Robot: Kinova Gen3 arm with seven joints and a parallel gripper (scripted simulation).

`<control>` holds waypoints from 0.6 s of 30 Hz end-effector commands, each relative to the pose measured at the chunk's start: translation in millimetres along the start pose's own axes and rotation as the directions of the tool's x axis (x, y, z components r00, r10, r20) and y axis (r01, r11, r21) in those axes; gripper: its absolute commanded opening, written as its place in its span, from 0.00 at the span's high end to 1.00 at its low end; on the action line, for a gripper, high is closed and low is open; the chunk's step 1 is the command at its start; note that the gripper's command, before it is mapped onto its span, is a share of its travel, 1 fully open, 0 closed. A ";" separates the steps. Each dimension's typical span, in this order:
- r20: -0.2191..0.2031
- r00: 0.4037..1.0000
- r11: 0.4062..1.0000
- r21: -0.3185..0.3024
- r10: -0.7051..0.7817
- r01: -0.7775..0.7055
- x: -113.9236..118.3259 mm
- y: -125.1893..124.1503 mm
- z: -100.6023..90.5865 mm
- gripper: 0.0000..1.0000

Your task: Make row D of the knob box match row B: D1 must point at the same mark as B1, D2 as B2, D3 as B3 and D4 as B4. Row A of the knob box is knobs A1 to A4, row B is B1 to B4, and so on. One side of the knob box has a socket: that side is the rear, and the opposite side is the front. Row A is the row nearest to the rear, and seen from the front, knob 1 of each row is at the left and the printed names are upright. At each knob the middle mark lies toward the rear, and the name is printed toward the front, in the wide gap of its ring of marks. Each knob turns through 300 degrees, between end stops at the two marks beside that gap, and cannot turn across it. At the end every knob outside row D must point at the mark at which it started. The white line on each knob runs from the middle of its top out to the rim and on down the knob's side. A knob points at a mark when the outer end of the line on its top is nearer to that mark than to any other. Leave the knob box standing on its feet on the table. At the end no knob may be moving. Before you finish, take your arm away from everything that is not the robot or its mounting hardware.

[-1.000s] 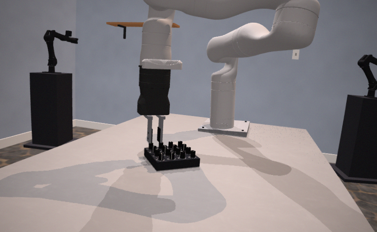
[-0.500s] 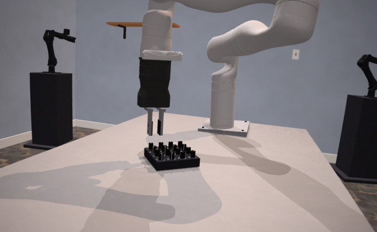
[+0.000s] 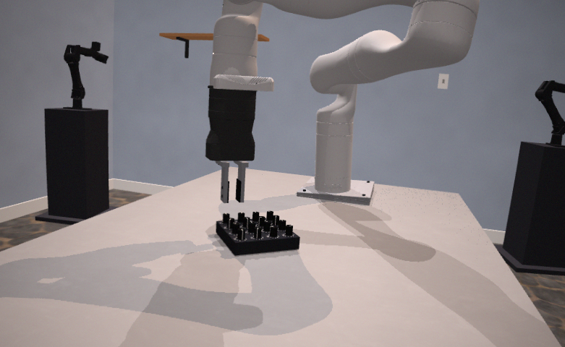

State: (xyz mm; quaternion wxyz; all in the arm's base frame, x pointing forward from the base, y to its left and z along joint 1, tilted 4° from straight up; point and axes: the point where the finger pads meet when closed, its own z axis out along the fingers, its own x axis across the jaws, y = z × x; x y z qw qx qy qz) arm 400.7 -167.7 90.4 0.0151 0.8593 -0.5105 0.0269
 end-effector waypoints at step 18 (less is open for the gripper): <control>0.003 0.967 0.967 0.000 -0.254 0.254 -2.8 -3.0 -3.2 0.54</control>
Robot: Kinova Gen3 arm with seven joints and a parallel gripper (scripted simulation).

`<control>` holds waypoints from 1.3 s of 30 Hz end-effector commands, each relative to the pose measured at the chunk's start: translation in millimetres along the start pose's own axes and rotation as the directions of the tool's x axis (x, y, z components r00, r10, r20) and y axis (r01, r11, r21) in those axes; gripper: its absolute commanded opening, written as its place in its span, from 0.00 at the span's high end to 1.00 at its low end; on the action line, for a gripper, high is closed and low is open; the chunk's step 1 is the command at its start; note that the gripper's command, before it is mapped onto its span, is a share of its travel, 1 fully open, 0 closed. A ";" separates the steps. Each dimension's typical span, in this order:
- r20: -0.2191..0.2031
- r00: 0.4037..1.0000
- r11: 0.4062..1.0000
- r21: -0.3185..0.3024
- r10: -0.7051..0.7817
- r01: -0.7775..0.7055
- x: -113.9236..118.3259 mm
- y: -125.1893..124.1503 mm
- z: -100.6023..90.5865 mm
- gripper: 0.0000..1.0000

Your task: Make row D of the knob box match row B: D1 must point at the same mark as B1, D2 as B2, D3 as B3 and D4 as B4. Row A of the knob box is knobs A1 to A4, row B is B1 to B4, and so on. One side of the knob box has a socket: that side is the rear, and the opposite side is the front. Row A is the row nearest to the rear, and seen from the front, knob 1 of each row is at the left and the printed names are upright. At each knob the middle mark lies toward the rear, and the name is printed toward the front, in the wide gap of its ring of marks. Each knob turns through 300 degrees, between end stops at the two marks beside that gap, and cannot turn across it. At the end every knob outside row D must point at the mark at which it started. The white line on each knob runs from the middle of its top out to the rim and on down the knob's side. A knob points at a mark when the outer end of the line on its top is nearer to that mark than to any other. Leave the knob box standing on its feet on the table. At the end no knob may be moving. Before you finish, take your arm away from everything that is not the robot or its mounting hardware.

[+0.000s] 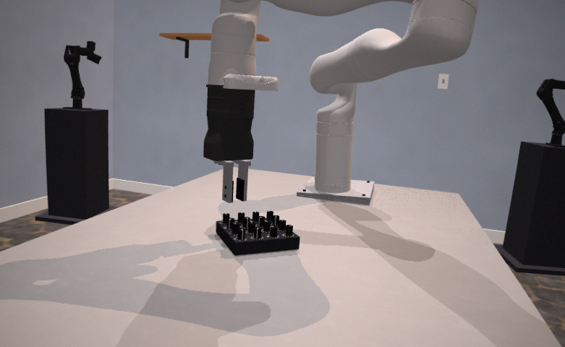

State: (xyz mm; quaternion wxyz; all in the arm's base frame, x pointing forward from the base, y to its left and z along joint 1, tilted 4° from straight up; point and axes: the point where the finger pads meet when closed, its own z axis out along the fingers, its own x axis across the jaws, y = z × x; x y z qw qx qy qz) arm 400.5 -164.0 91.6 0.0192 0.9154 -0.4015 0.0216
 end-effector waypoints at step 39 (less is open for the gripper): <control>-0.005 0.316 0.316 -0.001 -0.949 0.949 0.1 -0.9 -15.9 0.54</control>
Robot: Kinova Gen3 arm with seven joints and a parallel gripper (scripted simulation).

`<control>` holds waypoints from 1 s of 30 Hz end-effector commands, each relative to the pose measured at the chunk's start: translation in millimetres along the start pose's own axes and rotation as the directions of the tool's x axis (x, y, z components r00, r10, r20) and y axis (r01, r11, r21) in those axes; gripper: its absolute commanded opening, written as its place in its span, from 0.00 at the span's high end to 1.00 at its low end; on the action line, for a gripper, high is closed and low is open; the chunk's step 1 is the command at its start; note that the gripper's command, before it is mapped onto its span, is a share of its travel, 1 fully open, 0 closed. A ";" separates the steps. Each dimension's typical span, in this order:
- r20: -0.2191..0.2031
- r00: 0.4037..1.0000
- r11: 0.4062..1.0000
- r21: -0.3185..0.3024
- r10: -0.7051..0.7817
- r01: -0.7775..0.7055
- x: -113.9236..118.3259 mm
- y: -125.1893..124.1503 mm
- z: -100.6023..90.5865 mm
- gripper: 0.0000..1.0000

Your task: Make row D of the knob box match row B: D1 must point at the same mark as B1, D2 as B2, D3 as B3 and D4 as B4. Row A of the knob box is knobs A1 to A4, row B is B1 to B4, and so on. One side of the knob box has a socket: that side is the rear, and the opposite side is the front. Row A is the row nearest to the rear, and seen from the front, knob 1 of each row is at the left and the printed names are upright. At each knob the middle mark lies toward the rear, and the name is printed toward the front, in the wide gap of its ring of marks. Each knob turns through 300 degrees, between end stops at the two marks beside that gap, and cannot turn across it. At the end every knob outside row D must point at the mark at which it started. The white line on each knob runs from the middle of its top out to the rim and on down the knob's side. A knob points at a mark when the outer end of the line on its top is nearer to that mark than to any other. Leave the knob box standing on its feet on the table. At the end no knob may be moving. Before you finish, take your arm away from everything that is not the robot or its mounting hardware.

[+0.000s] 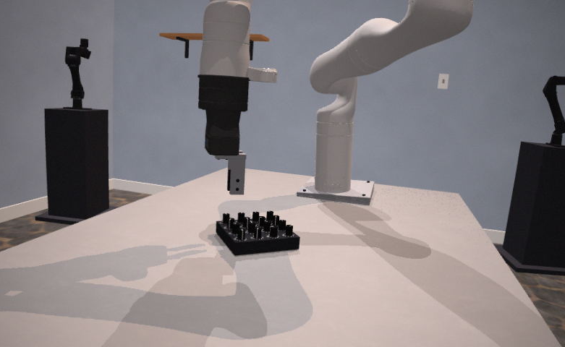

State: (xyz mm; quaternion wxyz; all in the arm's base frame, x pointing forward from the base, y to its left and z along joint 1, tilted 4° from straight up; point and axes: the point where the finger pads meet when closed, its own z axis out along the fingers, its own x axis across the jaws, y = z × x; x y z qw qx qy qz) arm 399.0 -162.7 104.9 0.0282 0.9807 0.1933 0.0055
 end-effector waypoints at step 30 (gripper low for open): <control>-0.008 0.952 0.952 -0.008 -0.305 0.305 1.5 5.8 -6.2 0.54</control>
